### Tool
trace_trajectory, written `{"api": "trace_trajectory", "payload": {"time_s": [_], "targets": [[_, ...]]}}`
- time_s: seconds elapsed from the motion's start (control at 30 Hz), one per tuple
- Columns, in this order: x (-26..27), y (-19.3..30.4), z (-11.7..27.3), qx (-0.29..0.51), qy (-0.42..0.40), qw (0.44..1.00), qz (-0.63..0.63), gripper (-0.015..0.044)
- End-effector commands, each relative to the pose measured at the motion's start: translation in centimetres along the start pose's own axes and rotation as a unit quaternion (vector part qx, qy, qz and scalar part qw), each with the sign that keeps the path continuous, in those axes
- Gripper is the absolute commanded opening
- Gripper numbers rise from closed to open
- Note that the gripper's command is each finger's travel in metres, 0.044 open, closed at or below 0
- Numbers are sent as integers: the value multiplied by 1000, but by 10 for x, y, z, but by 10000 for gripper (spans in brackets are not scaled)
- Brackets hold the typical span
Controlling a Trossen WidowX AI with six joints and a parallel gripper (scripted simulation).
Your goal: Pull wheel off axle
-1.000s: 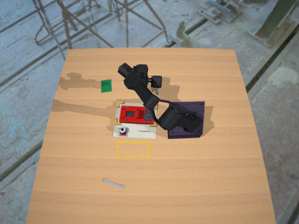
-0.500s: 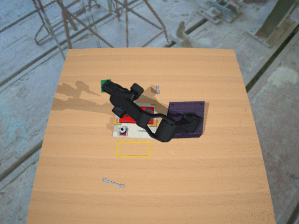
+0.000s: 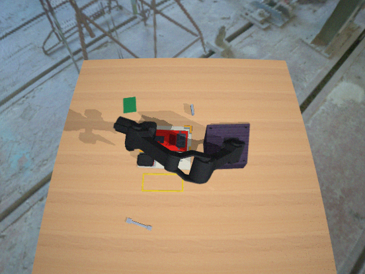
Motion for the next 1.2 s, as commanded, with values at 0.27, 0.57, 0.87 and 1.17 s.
{"api": "trace_trajectory", "payload": {"time_s": [0.27, 0.57, 0.87, 1.17], "targets": [[11, -6, 1, 0, -8, 1000, 15, 300], [12, -9, -45, -1, -8, 1000, 15, 300], [14, -8, -74, 0, -10, 1000, 15, 300], [15, -9, -70, 0, -6, 1000, 19, 168]]}}
Point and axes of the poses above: the point midway between the two fingers, 35 mm back from their tips, its own z axis back along the fingers, its own x axis across the jaws, y = z × x, the point moved 9 cm from there along z, back along the fingers, and after that the axes turned 12 degrees about -z, right-handed, at the moved point
